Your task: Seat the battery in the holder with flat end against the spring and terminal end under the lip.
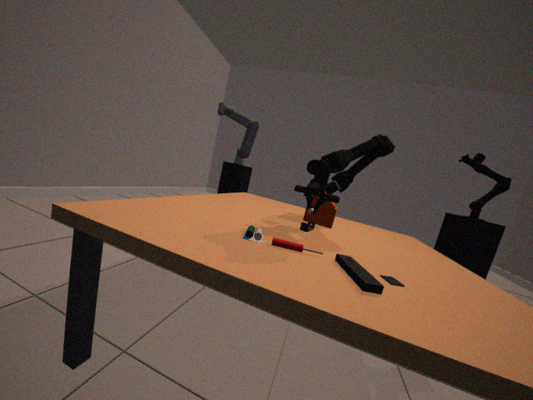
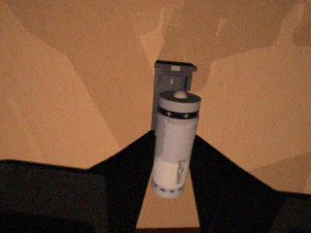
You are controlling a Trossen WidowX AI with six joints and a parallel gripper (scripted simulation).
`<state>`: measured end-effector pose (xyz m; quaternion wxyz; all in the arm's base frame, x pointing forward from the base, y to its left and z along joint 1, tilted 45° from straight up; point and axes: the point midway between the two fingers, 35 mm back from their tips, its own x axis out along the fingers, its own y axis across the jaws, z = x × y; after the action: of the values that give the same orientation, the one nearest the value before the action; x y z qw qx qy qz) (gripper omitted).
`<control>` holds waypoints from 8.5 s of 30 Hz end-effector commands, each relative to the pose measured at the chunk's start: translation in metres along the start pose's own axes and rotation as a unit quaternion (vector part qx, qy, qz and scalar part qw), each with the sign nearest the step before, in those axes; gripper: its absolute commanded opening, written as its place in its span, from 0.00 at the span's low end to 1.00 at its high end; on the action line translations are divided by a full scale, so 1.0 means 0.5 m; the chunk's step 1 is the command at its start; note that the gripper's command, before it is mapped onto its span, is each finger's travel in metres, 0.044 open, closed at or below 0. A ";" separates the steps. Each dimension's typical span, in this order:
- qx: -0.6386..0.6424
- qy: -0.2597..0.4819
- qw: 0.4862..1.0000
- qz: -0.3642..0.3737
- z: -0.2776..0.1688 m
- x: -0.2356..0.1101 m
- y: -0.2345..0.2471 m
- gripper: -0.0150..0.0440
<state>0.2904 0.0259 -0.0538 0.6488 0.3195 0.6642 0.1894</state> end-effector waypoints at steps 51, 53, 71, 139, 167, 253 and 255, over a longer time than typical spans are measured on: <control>0.011 -0.185 0.983 -0.021 -0.002 0.105 -0.004 0.38; 0.012 -0.190 0.981 -0.021 -0.003 0.107 -0.003 0.38; 0.020 -0.238 0.971 -0.023 -0.015 0.111 0.006 0.38; 0.024 -0.214 0.976 -0.040 -0.055 0.120 0.001 0.38; 0.018 -0.149 0.987 -0.051 -0.029 0.133 -0.010 0.38; 0.000 -0.006 0.998 -0.062 0.006 0.133 0.013 0.38; 0.000 -0.006 0.998 -0.062 0.006 0.134 0.014 0.38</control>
<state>0.2942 0.0759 -0.1003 0.6610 0.2800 0.6809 0.1452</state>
